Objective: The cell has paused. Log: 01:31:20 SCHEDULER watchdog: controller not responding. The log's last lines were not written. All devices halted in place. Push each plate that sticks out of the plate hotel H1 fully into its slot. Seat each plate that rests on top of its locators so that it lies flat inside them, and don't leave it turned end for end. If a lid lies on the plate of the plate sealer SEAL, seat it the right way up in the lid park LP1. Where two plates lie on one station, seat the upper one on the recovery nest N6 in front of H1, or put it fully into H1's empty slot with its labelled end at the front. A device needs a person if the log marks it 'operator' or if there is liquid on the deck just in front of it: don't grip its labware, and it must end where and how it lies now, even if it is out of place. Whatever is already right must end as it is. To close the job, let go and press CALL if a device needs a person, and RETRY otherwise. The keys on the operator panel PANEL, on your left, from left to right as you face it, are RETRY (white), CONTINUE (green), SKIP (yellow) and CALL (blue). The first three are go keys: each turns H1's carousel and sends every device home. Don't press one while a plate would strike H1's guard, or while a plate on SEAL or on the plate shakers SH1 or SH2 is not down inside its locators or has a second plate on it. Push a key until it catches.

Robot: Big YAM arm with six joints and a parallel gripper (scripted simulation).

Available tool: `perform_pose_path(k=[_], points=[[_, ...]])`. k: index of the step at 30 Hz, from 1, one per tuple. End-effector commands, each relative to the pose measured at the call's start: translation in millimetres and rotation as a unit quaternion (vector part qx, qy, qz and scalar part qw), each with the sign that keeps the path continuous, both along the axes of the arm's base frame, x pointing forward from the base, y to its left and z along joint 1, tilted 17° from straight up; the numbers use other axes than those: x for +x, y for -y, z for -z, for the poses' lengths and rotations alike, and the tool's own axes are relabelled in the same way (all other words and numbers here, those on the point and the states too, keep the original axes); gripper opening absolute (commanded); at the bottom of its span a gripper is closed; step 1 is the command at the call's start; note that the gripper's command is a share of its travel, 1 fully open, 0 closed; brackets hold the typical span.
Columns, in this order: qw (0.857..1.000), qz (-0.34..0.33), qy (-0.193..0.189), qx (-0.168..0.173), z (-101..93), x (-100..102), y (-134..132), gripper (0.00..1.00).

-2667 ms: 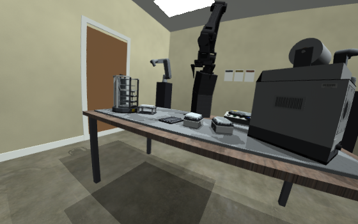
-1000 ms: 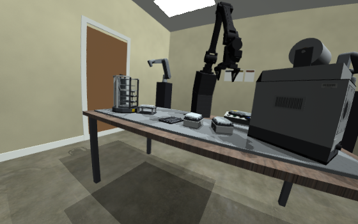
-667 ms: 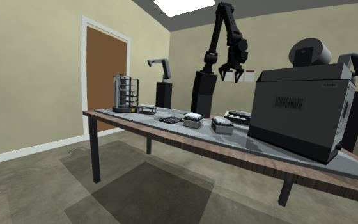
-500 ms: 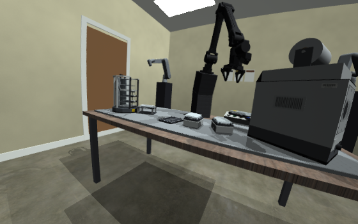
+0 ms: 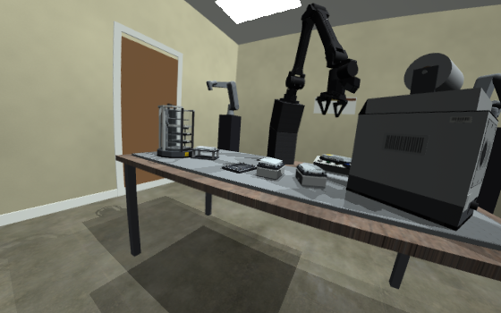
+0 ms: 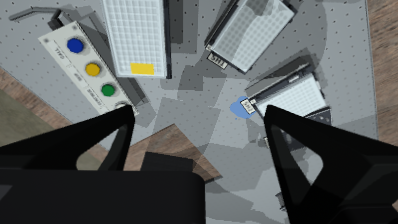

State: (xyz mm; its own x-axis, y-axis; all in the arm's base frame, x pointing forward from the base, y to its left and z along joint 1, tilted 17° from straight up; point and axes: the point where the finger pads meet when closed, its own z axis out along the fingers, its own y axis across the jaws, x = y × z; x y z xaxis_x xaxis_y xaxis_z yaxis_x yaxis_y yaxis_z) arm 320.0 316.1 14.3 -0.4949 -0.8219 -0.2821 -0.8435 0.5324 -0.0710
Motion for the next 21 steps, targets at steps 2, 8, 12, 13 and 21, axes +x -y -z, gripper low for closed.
perform_pose_path(k=[2,8,12,13,21], points=[[1.000,0.006,0.004,0.008,-3.1,-8,-7,1.00],[1.000,0.006,0.005,0.010,-4.2,-25,-19,1.00],[1.000,0.006,0.002,0.007,-0.2,-36,-26,1.00],[1.000,0.006,0.003,0.008,-0.3,-39,-28,1.00],[1.000,0.006,0.001,0.006,3.0,-56,-39,1.00]])
